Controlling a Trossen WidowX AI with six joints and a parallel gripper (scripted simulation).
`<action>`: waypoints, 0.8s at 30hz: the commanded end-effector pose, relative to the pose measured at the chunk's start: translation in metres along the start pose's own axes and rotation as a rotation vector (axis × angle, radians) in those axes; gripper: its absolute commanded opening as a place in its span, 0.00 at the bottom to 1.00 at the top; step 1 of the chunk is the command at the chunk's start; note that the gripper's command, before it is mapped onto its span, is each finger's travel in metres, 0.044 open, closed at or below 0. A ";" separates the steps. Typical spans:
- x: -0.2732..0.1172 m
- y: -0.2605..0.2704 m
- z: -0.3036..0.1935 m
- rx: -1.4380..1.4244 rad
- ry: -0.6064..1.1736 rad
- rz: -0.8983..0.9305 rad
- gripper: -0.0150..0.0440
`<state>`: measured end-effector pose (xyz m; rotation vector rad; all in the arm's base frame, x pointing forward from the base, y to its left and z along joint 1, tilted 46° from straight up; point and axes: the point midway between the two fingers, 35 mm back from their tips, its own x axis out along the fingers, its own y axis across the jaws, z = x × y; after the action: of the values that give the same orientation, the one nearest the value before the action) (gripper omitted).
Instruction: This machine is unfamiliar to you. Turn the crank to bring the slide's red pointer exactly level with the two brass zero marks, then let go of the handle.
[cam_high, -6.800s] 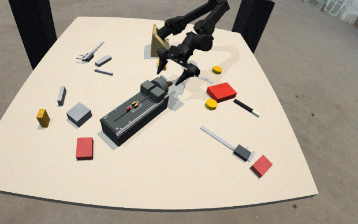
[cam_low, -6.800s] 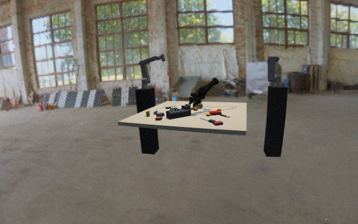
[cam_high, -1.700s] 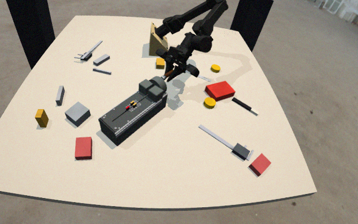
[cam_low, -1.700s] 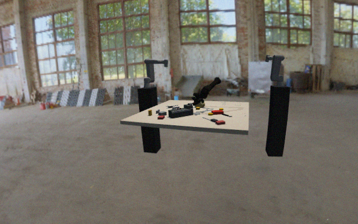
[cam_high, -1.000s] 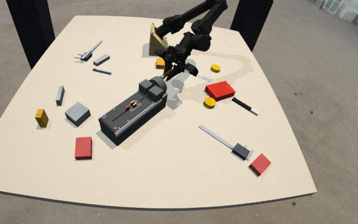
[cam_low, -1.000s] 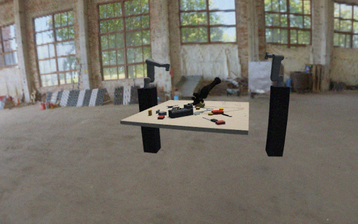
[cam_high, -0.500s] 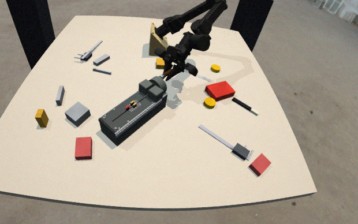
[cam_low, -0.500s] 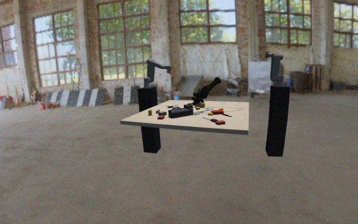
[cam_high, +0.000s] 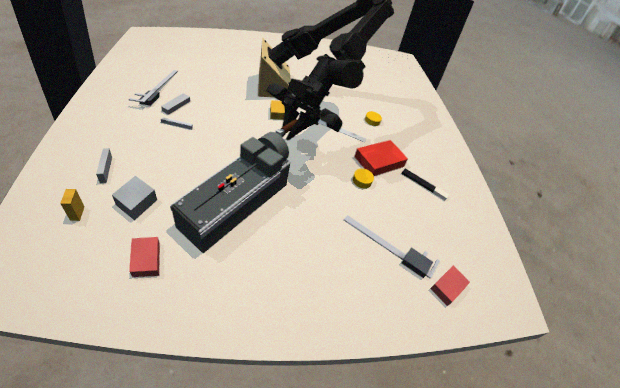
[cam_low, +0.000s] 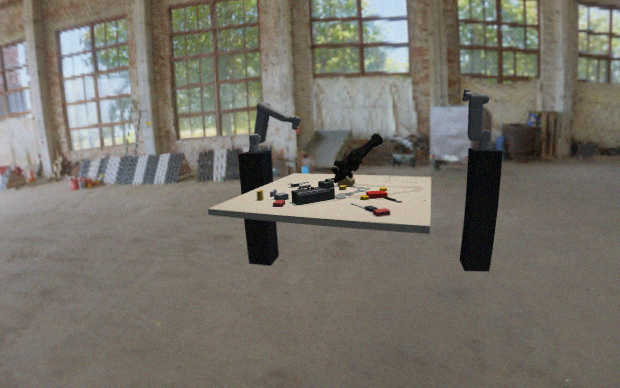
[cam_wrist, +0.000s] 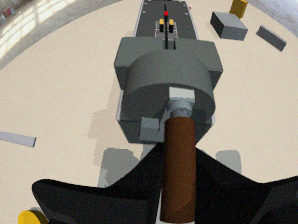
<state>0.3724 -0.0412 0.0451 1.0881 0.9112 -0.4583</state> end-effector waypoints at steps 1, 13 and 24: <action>0.001 -0.009 -0.001 0.007 0.002 -0.023 0.25; 0.001 -0.010 -0.001 0.007 0.002 -0.023 0.25; 0.002 -0.011 -0.002 0.007 0.002 -0.023 0.25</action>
<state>0.3713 -0.0415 0.0437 1.0886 0.9107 -0.4587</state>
